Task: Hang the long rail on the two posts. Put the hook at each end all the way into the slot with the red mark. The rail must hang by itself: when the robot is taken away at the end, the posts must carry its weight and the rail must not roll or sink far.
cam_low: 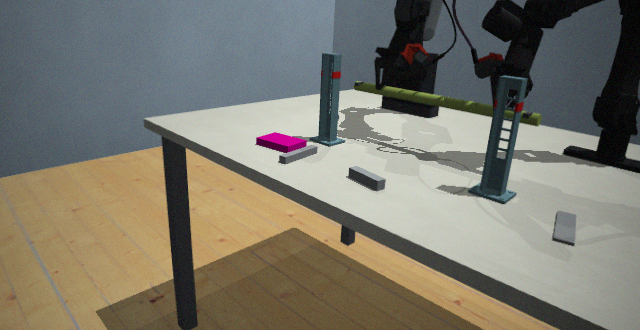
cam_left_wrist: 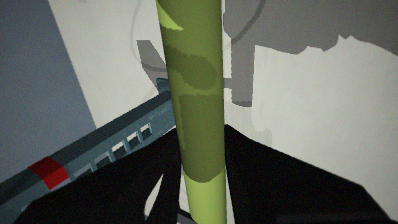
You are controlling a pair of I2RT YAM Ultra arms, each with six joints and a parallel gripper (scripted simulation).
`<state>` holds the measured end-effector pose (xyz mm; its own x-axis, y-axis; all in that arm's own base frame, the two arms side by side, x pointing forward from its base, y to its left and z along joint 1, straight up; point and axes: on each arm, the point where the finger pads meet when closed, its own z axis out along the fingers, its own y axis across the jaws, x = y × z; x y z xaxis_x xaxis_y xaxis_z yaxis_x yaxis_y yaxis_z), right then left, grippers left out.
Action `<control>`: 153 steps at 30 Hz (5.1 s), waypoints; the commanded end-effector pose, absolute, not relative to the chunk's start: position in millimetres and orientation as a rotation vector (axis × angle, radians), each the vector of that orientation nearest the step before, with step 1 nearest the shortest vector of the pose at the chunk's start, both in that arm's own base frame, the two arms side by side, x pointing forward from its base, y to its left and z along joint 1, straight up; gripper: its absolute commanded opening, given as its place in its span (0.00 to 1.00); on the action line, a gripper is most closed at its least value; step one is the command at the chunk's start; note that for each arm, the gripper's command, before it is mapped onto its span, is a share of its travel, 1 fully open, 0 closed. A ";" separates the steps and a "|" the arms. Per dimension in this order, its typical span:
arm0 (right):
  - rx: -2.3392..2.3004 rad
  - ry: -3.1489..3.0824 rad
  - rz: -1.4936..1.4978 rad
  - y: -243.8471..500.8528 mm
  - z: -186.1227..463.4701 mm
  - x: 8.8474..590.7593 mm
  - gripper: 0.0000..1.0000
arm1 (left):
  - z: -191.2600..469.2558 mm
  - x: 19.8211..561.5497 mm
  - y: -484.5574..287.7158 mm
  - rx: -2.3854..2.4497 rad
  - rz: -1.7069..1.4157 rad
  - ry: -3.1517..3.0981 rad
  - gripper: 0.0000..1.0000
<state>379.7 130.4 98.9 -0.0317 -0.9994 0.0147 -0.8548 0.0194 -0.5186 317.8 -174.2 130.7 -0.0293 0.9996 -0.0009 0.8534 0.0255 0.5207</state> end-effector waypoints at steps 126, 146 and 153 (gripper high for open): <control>-1.838 1.909 -0.583 126.7 149.6 492.3 0.19 | 174.3 428.4 -178.2 1.851 0.554 1.907 0.19; -1.854 1.921 -0.571 126.1 135.5 486.3 0.71 | 160.5 423.1 -176.6 1.868 0.547 1.919 0.71; -1.820 1.896 -0.596 132.2 147.8 479.1 0.71 | 172.6 415.5 -181.7 1.831 0.564 1.893 0.71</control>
